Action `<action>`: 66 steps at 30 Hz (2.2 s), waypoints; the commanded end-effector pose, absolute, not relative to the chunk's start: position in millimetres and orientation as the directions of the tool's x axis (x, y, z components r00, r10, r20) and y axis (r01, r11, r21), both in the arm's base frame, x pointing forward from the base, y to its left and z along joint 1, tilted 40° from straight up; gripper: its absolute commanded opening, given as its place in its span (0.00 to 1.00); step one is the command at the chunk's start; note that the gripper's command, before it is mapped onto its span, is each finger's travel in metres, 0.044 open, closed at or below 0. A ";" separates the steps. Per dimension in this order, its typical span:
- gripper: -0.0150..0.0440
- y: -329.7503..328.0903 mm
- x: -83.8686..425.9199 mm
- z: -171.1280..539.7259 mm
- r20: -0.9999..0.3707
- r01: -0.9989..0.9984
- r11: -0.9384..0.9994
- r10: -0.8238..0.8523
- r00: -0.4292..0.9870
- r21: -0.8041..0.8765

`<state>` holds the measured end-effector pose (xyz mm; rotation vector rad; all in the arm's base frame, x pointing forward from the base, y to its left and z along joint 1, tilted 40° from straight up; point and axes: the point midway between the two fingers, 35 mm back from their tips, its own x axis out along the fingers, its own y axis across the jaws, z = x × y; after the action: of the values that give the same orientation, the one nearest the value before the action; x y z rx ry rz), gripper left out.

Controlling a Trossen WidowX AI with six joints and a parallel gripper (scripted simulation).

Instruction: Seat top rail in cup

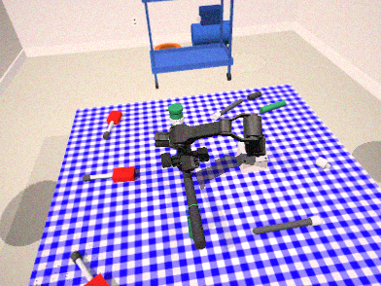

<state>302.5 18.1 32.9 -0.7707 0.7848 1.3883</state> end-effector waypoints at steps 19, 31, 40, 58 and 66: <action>0.25 -19.5 304.0 60.4 -0.917 -0.999 0.031 0.397 0.032 -0.022; 0.25 -24.3 304.0 62.2 -0.918 -0.999 0.031 0.396 0.032 -0.022; 0.25 -28.7 304.6 63.4 -0.918 -0.999 0.031 0.396 0.032 -0.022; 0.25 -41.2 303.0 49.9 -0.915 -1.000 0.026 0.402 0.024 -0.015; 0.25 -42.6 302.7 48.2 -0.915 -1.000 0.025 0.403 0.023 -0.014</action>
<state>303.2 -36.8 49.4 -0.8819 0.8859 1.3570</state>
